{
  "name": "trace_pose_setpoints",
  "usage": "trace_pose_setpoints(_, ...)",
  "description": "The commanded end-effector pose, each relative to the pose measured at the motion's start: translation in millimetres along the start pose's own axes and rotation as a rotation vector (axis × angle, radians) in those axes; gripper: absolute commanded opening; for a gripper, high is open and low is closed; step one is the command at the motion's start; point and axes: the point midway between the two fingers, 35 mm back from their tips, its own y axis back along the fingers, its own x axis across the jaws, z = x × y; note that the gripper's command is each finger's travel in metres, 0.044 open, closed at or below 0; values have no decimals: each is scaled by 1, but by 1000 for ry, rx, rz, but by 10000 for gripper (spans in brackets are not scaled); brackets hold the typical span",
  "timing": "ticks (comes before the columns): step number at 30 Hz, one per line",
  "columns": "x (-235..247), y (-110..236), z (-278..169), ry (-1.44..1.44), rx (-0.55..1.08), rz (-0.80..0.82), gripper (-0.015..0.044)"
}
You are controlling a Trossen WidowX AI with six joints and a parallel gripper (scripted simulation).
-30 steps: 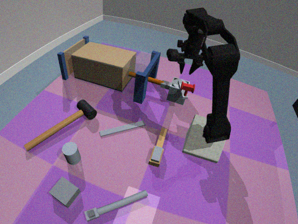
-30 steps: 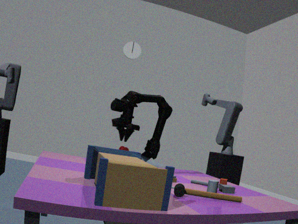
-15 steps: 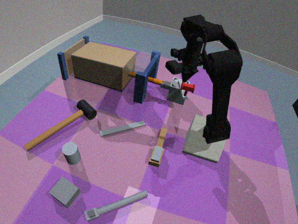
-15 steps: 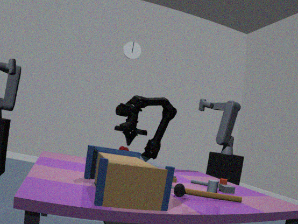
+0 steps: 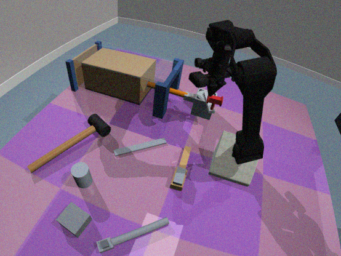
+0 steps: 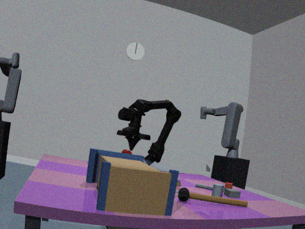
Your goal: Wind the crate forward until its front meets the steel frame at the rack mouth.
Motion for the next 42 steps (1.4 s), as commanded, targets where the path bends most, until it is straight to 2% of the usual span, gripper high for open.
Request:
trace_pose_setpoints(1,-1,-2,2,1,0,6,0)
trace_pose_setpoints(21,-17,-2,23,1,-2,5,0)
trace_pose_setpoints(30,-15,49,21,-6,-2,4,0)
trace_pose_setpoints(37,-13,46,19,-5,-2,4,0)
trace_pose_setpoints(42,-4,22,8,-2,-1,5,0)
